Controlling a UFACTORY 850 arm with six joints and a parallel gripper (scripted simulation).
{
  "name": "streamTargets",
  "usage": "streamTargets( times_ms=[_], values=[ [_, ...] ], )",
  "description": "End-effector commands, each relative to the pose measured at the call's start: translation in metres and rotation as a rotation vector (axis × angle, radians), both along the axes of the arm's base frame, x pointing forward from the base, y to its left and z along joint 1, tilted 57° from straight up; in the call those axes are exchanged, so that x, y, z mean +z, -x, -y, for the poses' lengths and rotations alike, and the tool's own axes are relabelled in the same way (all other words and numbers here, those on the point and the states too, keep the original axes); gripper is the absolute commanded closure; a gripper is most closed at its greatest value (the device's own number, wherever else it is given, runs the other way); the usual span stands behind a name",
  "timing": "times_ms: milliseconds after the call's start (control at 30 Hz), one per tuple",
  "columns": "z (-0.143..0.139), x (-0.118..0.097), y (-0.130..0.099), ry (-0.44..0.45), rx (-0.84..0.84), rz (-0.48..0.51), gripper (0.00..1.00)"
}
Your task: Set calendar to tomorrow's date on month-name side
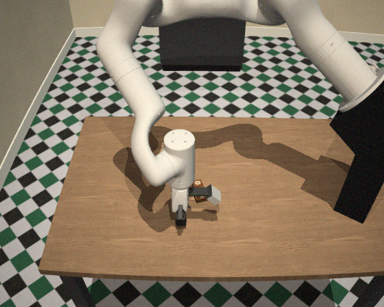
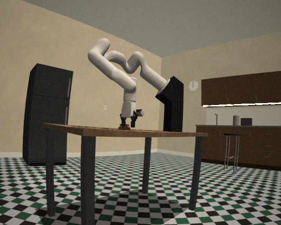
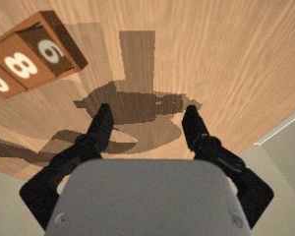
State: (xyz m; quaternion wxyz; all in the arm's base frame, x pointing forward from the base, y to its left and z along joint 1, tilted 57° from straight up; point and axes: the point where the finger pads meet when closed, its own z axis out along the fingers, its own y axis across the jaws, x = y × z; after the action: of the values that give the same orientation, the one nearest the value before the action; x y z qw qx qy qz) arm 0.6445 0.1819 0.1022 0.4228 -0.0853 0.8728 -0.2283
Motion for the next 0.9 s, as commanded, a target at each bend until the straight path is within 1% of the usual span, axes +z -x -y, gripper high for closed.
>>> streamTargets(
  times_ms=[0, 433, 867],
  values=[
    [-0.001, 0.0, 0.0, 0.0, 0.001, 0.0, 0.0],
    [-0.001, 0.001, 0.001, 0.0, 0.001, 0.0, 0.0],
    [-0.011, 0.018, 0.025, 0.0, 0.001, 0.0, 0.0]
  ],
)
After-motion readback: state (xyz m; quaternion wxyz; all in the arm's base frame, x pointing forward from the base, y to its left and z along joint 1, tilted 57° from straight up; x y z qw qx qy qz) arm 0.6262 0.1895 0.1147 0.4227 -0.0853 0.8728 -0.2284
